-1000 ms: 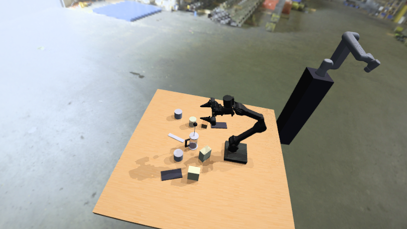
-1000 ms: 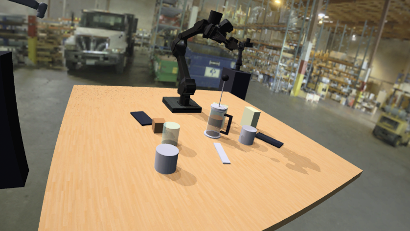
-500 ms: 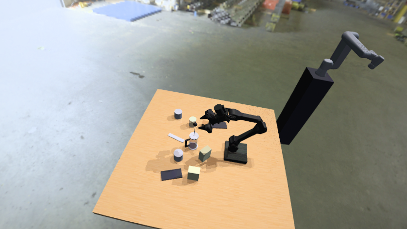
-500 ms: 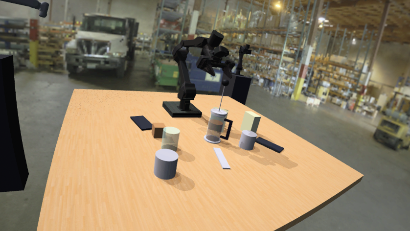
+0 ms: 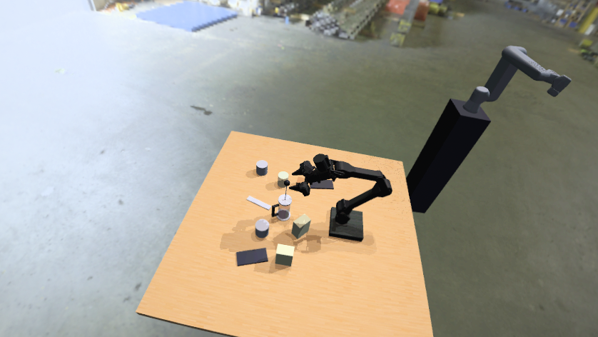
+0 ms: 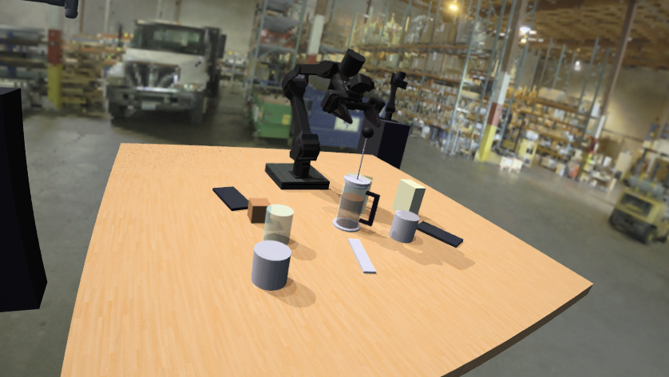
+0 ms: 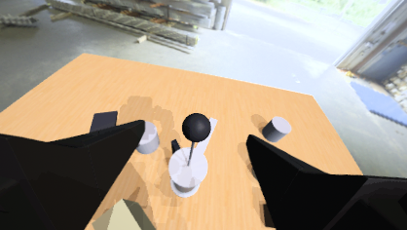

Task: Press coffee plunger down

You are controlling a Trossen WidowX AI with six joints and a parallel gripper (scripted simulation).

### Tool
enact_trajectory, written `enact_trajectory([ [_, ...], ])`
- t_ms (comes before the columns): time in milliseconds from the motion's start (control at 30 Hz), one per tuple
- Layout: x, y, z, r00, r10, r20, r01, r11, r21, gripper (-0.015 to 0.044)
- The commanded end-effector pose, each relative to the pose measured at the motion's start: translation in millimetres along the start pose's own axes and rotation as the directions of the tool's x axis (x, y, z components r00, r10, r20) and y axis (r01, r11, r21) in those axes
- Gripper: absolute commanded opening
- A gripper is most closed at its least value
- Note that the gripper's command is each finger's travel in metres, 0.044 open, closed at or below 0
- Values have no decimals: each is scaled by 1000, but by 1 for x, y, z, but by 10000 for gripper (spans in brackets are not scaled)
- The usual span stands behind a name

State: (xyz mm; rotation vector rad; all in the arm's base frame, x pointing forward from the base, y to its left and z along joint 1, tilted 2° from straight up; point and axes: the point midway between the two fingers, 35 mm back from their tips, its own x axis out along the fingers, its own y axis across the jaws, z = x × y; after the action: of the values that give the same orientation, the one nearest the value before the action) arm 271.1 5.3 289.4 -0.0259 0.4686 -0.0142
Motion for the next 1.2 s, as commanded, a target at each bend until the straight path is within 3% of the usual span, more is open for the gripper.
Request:
enact_trajectory([
  [0,9,1,-1,1000,3,-6,-3,1000,2,440],
  [433,28,0,-2,1000,3,-5,-3,1000,2,440],
  [833,28,0,-2,1000,3,-5,-3,1000,2,125],
  [1167,28,0,-2,1000,3,-5,-3,1000,2,122],
])
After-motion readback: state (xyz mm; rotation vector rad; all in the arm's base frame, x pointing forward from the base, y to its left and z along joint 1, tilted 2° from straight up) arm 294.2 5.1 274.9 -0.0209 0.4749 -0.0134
